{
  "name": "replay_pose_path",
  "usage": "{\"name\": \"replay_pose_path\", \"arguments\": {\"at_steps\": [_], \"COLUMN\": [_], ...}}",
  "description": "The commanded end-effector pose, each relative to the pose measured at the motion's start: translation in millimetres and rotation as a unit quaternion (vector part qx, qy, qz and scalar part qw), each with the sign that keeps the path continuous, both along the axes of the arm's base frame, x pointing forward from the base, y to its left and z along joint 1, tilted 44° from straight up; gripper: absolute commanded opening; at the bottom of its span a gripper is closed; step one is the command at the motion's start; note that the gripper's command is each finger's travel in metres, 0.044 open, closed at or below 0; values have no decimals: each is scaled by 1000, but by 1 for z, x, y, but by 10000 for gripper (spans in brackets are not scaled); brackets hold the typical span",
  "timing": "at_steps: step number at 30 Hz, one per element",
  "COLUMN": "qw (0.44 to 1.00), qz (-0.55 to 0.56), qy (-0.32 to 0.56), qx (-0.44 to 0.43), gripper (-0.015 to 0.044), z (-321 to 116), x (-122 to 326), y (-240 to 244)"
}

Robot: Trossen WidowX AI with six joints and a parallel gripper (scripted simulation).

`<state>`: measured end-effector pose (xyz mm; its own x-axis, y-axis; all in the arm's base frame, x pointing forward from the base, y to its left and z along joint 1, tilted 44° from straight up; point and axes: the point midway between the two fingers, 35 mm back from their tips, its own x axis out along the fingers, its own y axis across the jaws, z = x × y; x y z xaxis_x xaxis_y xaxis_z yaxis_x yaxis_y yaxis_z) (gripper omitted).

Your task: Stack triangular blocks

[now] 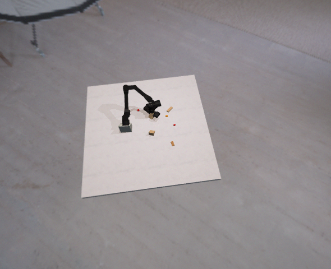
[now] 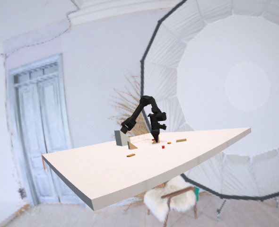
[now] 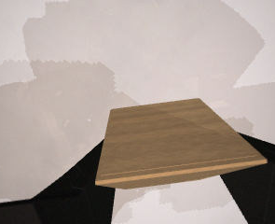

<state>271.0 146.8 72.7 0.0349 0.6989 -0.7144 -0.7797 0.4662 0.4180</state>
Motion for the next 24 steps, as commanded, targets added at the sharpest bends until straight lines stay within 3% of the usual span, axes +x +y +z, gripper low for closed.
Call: {"name": "replay_pose_path", "arguments": {"at_steps": [1,4,24], "qw": [1000,1000,1000], "qz": [-2,-1,-18], "qy": [2,1,21], "qx": [-1,-1,-2], "gripper": [65,0,0], "z": [1,9,19], "x": [0,0,-2], "y": [-2,-10,-21]}}
